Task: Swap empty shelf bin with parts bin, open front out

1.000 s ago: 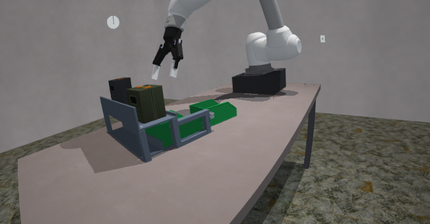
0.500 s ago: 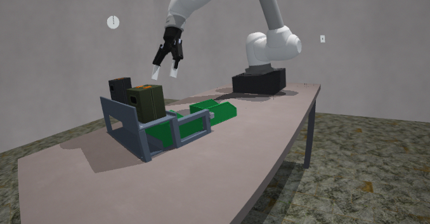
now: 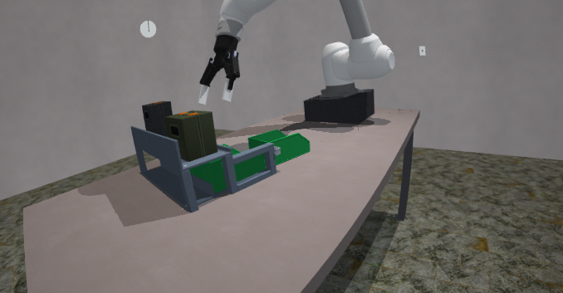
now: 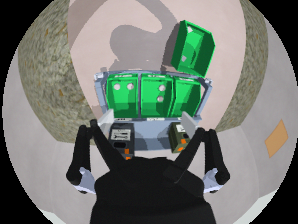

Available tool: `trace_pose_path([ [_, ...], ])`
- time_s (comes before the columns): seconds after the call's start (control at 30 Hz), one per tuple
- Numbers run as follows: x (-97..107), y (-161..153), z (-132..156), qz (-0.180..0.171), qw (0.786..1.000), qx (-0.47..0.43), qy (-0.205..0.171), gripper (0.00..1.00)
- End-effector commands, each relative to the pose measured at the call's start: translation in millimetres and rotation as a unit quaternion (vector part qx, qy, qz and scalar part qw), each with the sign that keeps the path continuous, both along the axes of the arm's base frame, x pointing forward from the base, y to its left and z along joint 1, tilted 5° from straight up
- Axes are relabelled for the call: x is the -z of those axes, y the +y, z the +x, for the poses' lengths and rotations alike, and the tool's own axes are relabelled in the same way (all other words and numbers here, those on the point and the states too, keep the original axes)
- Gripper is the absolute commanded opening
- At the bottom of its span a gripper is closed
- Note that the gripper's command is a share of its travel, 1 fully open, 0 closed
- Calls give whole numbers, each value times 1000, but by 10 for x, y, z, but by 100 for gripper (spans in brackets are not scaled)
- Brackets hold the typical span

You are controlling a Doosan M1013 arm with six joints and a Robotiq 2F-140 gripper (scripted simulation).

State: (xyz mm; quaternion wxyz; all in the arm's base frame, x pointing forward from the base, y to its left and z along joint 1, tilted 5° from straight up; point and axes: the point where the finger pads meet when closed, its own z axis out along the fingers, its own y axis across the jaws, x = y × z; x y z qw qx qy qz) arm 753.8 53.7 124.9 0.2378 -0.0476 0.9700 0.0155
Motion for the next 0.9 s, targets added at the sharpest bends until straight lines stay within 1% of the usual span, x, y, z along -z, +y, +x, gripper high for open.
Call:
trace_pose_path([
  [0.0,-7,22,2,0,1000,-2,-3,100],
  [0.03,-7,22,2,0,1000,-2,-3,10],
  [0.87,-7,22,2,0,1000,-2,-3,10],
])
